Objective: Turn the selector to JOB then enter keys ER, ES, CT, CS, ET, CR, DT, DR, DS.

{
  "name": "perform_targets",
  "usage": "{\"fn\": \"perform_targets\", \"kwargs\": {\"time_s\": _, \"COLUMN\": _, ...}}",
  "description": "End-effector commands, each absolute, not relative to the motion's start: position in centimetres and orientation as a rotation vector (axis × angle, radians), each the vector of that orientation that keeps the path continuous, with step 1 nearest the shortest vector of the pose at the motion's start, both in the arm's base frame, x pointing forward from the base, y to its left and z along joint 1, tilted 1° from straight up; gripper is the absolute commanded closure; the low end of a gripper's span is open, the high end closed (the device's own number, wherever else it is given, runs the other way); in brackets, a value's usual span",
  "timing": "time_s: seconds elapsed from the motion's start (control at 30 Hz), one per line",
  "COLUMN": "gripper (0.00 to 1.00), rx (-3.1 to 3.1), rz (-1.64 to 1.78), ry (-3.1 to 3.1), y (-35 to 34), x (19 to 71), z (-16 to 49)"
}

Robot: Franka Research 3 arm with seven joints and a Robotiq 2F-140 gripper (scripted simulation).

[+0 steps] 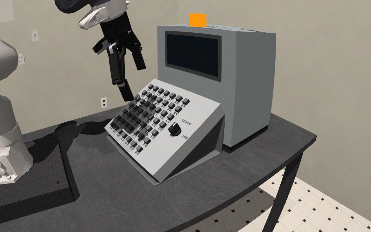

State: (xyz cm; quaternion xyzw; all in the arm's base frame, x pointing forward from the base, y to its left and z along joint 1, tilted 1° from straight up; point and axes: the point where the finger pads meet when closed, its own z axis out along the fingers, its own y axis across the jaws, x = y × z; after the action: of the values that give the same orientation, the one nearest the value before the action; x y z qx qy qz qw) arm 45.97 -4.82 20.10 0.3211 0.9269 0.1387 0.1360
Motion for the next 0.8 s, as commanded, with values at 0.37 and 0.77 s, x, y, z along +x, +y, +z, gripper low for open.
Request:
{"fn": "perform_targets", "kwargs": {"time_s": 0.37, "gripper": 0.0, "rx": 1.368, "rz": 0.473, "ry": 2.434, "y": -2.8, "x": 45.7, "z": 19.5}}
{"fn": "perform_targets", "kwargs": {"time_s": 0.77, "gripper": 0.0, "rx": 1.572, "rz": 0.515, "ry": 2.277, "y": -1.2, "x": 45.1, "z": 18.8}}
